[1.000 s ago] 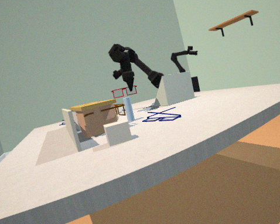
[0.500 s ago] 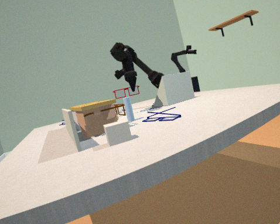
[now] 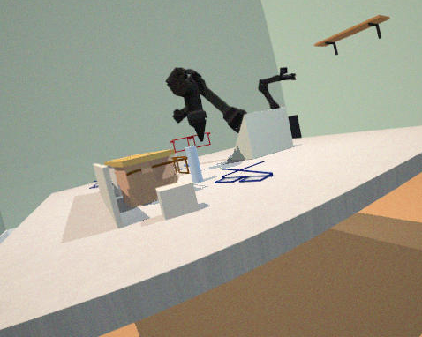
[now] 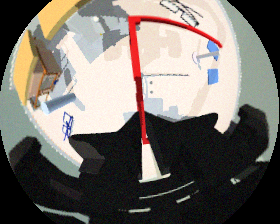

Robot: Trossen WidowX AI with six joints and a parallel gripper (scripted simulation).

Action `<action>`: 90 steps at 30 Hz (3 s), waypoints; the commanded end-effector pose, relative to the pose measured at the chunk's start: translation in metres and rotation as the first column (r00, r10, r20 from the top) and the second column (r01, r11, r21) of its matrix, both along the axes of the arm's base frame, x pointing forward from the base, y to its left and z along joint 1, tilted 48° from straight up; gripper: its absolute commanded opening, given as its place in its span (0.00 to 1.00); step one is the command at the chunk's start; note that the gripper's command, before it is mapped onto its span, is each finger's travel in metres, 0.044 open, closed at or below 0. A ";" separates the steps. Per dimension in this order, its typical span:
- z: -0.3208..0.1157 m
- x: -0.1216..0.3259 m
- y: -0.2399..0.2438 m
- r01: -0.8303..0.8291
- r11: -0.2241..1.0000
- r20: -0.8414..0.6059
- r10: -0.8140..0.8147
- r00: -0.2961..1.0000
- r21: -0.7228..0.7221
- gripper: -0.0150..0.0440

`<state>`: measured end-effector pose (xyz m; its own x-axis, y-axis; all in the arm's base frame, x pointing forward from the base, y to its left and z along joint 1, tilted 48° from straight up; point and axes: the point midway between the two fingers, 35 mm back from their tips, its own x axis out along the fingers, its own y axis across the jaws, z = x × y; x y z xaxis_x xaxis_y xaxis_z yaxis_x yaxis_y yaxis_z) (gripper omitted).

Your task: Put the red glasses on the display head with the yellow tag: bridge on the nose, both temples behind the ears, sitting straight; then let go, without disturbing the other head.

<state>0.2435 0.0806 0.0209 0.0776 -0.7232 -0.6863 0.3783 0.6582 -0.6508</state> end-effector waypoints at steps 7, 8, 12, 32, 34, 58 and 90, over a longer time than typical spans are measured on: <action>-0.008 0.001 -0.009 -0.004 1.000 -0.005 0.004 1.000 -0.006 0.25; -0.009 0.001 -0.009 -0.004 1.000 -0.005 0.004 1.000 -0.006 0.25; -0.011 0.001 -0.012 -0.004 1.000 -0.005 0.004 1.000 -0.006 0.25; -0.024 0.003 -0.025 -0.005 1.000 -0.005 0.005 1.000 -0.005 0.25; -0.025 0.004 -0.027 -0.005 1.000 -0.005 0.005 1.000 -0.006 0.25; -0.040 0.004 -0.044 -0.004 1.000 -0.004 0.004 1.000 -0.008 0.25; -0.055 0.003 -0.065 -0.003 1.000 -0.003 0.002 1.000 -0.014 0.25</action>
